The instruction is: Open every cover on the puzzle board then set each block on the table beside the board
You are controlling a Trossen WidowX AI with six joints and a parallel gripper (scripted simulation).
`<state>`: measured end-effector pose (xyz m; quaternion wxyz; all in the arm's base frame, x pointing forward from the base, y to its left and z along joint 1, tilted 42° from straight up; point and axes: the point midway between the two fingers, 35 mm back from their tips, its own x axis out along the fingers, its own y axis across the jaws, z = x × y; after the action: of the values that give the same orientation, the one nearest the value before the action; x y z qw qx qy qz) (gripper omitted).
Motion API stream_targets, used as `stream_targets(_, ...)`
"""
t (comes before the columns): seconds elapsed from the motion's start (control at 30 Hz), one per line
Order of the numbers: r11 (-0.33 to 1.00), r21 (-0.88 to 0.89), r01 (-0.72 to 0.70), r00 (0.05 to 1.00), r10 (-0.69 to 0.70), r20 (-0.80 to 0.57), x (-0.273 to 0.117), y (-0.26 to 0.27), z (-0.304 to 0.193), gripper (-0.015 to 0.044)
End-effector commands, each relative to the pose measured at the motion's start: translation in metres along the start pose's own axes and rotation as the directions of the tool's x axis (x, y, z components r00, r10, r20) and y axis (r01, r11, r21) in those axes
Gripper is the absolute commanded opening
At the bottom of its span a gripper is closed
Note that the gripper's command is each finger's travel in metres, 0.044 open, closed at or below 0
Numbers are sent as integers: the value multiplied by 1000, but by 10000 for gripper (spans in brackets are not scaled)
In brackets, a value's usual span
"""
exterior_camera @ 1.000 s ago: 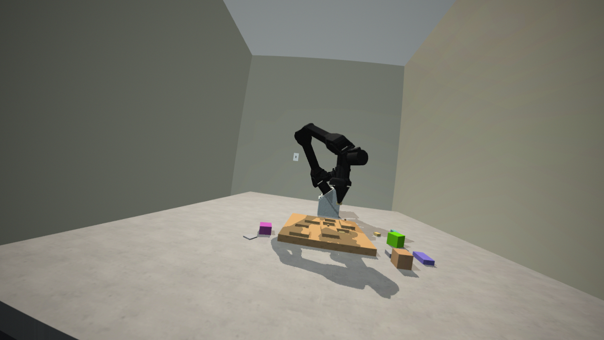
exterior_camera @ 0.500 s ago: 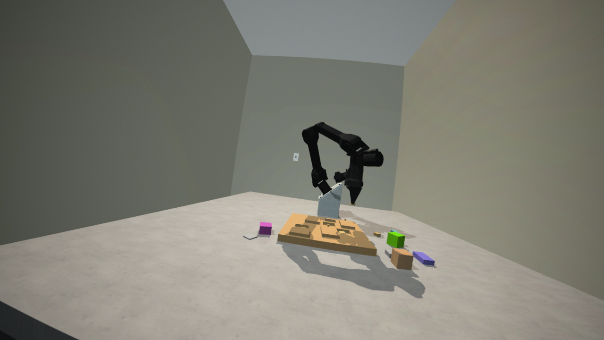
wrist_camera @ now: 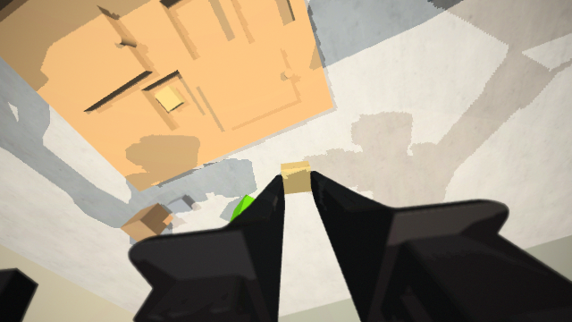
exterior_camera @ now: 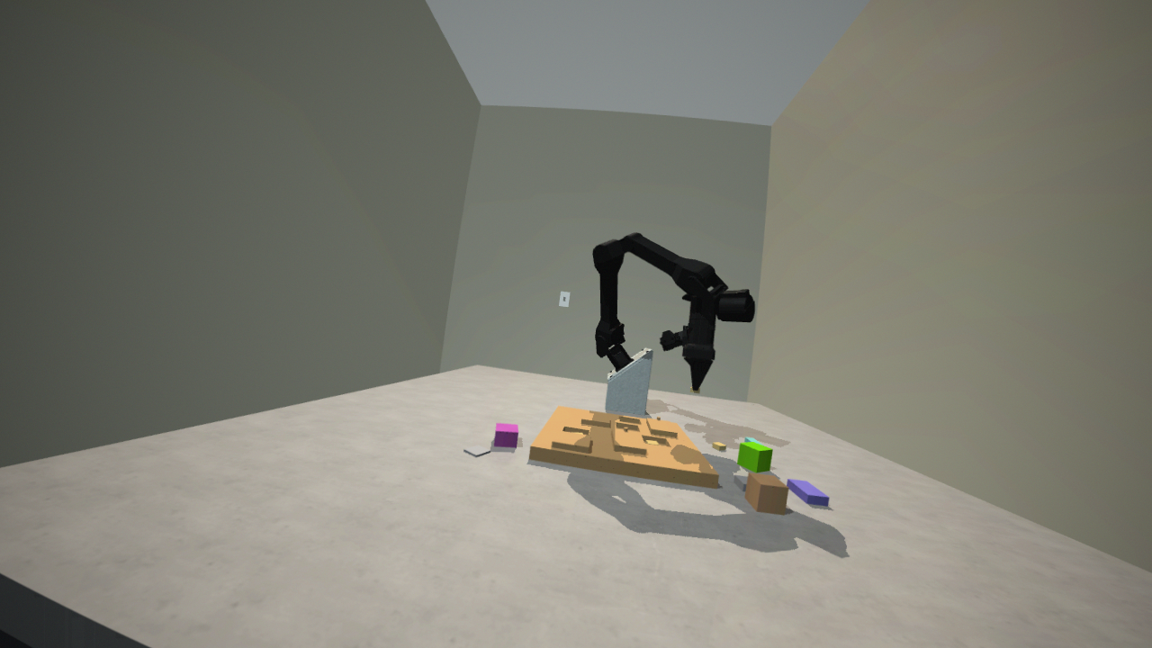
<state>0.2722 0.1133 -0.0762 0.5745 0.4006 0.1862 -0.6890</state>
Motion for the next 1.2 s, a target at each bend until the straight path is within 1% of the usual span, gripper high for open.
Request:
stream_targets(0.0,1000,1,2,1000,-2,-1,1,-11,-12,80)
stream_targets(0.5,1000,6,0,1000,0,14,8,-54,-47,80)
stream_targets(1.17,1000,6,-1,1000,1,13,37,-52,-50,80)
